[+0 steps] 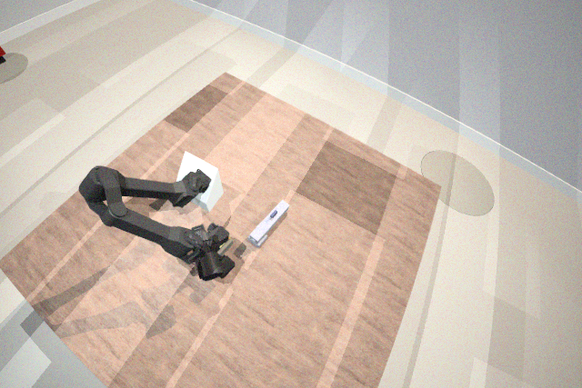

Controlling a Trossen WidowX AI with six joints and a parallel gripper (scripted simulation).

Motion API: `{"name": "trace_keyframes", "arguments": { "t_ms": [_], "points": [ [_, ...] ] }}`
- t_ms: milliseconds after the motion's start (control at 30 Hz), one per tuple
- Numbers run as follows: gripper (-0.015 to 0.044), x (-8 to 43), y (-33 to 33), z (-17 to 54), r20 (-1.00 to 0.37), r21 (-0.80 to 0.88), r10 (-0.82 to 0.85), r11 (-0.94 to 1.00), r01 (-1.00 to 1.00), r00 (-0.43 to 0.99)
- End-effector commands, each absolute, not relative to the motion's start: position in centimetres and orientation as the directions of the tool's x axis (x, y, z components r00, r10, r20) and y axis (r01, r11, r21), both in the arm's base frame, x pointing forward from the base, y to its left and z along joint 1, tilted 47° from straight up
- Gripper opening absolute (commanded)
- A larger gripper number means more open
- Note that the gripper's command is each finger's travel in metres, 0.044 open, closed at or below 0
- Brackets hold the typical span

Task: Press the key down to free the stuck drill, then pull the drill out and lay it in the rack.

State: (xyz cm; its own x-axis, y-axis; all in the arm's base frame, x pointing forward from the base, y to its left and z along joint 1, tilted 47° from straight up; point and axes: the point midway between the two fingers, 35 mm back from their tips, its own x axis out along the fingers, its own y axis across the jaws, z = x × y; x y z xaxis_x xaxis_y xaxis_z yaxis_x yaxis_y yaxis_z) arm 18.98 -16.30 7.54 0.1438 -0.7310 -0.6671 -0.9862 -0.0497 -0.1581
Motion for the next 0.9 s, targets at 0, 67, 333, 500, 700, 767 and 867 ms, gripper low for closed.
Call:
{"name": "trace_keyframes", "arguments": {
  "t_ms": [0, 67, 333, 500, 700, 767, 867],
  "points": [
    [0.0420, 19.0, -16.3, 7.5, -0.668, -0.158, -0.730, -0.050, -0.986, 0.144],
    [0.0440, 18.9, -15.9, 7.9, -0.672, -0.156, -0.726, -0.051, -0.986, 0.144],
    [0.0440, 18.3, -13.3, 9.9, -0.685, -0.149, -0.715, -0.055, -0.987, 0.143],
    [0.0440, 18.1, -11.9, 11.2, -0.685, -0.149, -0.714, -0.055, -0.987, 0.143],
    [0.0440, 17.9, -10.6, 12.9, -0.686, -0.149, -0.713, -0.055, -0.987, 0.143],
    [0.0440, 18.0, -11.0, 12.3, -0.691, -0.147, -0.709, -0.052, -0.988, 0.140],
    [0.0440, 18.0, -12.8, 13.3, -0.684, -0.263, -0.714, 0.052, -0.963, 0.148]
  ]
}}
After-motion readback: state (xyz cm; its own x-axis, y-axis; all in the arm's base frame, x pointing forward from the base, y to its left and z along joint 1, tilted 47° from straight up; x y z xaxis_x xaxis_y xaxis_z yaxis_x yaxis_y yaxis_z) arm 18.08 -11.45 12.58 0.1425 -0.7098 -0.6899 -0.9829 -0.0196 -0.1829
